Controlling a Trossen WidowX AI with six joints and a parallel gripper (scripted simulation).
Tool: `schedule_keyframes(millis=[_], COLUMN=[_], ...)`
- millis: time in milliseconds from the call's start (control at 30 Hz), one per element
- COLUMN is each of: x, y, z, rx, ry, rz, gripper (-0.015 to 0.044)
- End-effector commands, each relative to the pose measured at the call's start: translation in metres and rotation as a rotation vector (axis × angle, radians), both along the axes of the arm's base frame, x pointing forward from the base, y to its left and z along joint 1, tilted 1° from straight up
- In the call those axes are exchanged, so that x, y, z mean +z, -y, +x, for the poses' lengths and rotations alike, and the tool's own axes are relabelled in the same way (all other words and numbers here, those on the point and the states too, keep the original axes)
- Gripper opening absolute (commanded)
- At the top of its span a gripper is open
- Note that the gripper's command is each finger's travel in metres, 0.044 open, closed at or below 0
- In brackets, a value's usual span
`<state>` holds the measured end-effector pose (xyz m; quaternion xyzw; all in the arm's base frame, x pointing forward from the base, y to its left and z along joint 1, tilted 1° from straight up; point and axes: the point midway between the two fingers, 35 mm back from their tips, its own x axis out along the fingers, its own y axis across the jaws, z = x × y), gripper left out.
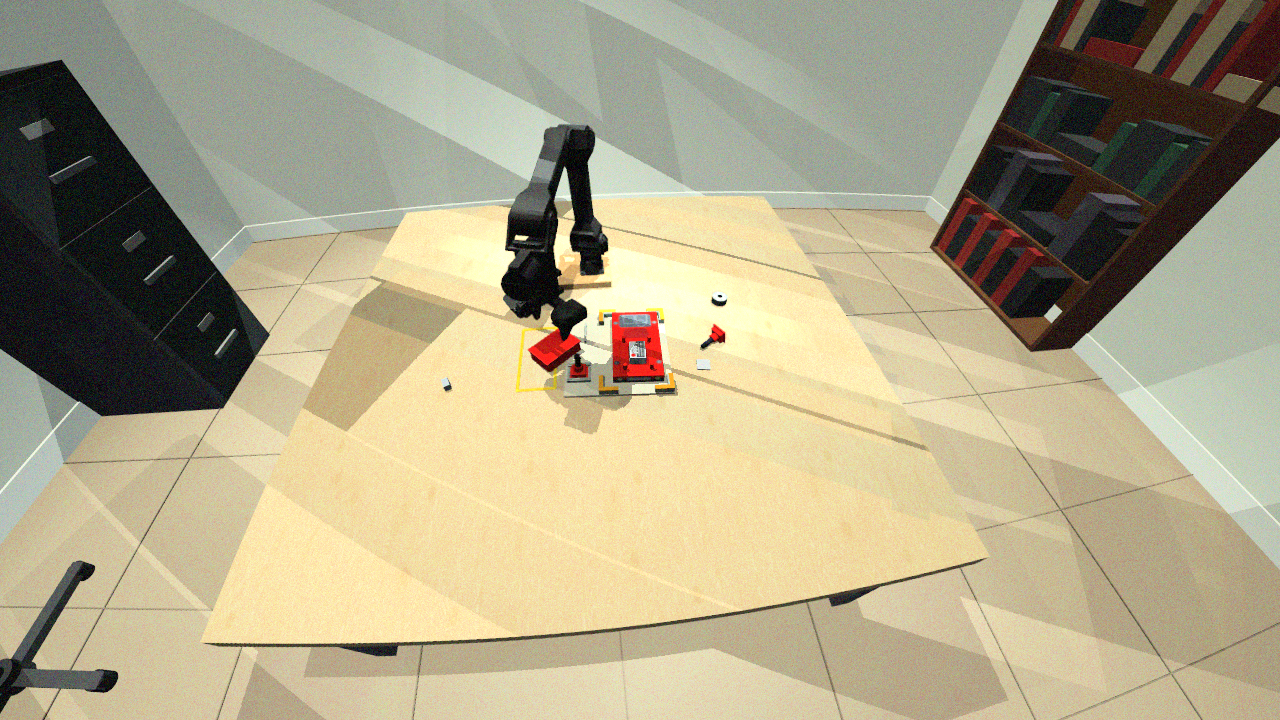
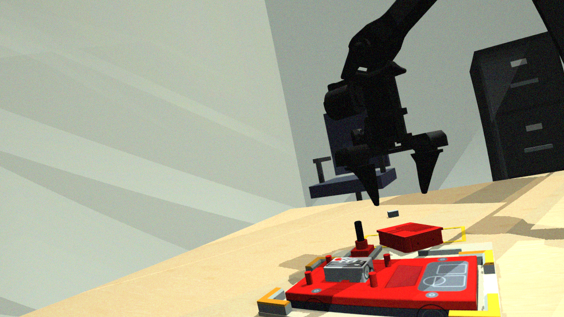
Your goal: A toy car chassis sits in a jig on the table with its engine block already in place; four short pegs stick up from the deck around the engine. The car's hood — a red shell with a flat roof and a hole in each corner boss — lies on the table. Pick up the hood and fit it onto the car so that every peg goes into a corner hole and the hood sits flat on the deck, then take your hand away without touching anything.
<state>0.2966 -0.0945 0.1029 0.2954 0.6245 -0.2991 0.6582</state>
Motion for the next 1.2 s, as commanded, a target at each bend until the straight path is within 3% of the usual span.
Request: schedule_keyframes(millis=[0, 1167], x=[-0.006, -0.03], y=[-0.001, 0.0], z=[0.0, 0.0], rx=[-0.004, -0.004], ry=[-0.01, -0.01], rz=[0.007, 0.007], gripper=[0.044, 0.044])
